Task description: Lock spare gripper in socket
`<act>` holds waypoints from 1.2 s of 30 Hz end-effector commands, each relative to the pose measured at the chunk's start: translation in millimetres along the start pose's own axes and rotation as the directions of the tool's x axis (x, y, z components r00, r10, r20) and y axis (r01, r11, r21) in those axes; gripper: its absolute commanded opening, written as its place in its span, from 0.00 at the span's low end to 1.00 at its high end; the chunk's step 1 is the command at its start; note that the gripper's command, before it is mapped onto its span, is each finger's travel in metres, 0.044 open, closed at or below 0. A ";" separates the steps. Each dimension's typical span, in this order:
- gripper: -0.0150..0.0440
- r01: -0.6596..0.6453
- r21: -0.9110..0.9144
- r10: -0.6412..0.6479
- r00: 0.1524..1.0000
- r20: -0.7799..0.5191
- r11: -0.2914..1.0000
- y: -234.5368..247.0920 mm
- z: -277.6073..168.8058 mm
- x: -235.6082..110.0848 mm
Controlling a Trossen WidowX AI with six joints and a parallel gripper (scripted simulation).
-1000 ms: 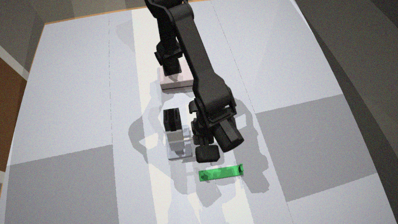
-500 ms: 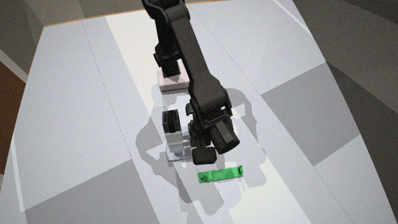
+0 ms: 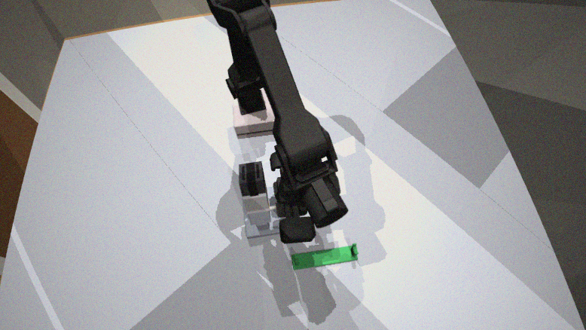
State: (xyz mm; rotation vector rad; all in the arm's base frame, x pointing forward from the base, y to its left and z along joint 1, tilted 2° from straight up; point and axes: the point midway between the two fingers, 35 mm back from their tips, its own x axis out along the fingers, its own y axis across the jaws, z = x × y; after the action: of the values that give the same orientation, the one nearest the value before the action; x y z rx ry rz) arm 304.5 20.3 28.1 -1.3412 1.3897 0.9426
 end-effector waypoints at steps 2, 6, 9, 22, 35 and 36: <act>0.25 0.000 -0.004 0.000 1.000 -0.004 1.000 1.2 -3.4 1.8; 0.25 0.001 -0.004 -0.001 1.000 -0.004 1.000 1.1 -4.3 2.1; 0.25 0.001 -0.004 -0.001 1.000 -0.004 1.000 1.1 -4.3 2.1; 0.59 0.001 0.001 -0.001 1.000 0.000 1.000 0.1 -2.9 0.4; 0.59 -0.012 -0.006 0.012 1.000 -0.003 1.000 2.2 9.4 -25.4; 0.59 -0.013 -0.007 0.013 1.000 -0.003 1.000 2.3 10.3 -27.3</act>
State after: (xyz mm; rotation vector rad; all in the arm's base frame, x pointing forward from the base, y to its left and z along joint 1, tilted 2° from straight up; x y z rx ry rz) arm 300.9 32.0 45.1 -1.3423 1.4022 0.9566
